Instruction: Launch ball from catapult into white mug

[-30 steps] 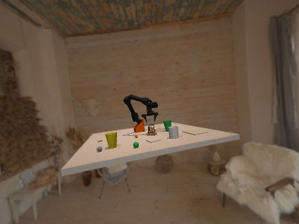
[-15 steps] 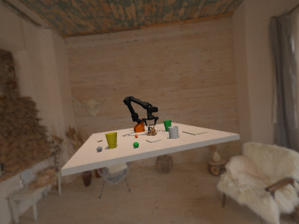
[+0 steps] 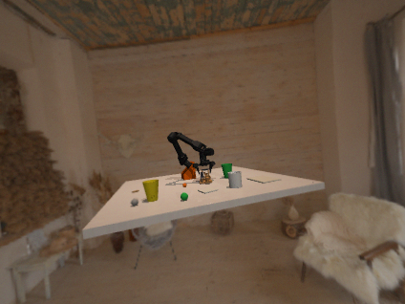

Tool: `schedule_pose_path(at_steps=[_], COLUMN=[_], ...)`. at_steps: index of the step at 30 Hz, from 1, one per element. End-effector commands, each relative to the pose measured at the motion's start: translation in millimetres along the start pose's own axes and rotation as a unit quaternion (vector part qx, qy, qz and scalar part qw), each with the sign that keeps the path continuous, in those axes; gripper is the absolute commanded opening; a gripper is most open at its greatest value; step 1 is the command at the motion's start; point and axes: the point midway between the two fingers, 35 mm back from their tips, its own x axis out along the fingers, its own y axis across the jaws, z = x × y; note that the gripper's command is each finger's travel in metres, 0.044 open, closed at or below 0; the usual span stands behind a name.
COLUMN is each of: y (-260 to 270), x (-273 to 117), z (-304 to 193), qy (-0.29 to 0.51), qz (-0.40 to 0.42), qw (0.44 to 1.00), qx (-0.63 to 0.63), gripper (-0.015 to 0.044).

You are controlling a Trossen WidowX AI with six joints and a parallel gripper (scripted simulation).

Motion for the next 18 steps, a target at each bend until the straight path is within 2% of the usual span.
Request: schedule_pose_path(at_steps=[1,16,18], y=[-1,-2,-2], x=[8,28,25], z=[-1,-3,-1], qy=[0.0,0.0,0.001], qz=[-0.003,-0.004,-0.002], qw=[1.0,1.0,1.0], qx=[-0.003,-0.003,0.0], gripper=[0.044,0.044,0.0388])
